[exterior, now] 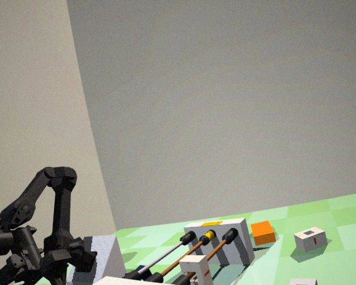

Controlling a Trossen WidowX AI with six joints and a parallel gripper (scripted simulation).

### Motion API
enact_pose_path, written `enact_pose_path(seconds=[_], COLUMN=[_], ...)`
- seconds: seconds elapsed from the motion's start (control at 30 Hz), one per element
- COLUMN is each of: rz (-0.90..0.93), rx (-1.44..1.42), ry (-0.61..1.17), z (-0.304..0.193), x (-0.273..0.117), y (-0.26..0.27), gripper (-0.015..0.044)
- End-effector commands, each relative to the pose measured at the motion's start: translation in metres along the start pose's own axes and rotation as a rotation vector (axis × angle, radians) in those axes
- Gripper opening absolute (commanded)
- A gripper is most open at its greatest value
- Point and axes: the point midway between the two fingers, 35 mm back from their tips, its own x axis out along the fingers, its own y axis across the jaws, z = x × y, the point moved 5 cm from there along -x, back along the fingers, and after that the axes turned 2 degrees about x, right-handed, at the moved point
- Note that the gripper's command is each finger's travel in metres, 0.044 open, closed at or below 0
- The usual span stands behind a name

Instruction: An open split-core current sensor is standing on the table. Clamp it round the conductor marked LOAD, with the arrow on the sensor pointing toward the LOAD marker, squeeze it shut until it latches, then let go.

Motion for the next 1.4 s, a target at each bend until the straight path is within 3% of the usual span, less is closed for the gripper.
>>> enact_pose_path(seconds=[0.0, 0.47, 0.83, 0.97, 1.1, 1.37], rz=[0.005, 0.475, 0.928, 0.957, 0.929, 0.767], rx=[-0.005, -0.315, -0.376, -0.374, -0.432, -0.715], ry=[-0.003, -0.257, -0.450, -0.459, -0.302, 0.108], z=[0.001, 0.081, 0.096, 0.095, 0.074, -0.019], x=[0.000, 0.004, -0.046, -0.051, -0.038, -0.015], y=[0.001, 0.114, 0.241, 0.248, 0.274, 0.338], gripper=[0.0426, 0.0440, 0.0440, 0.0440, 0.0440, 0.0440])
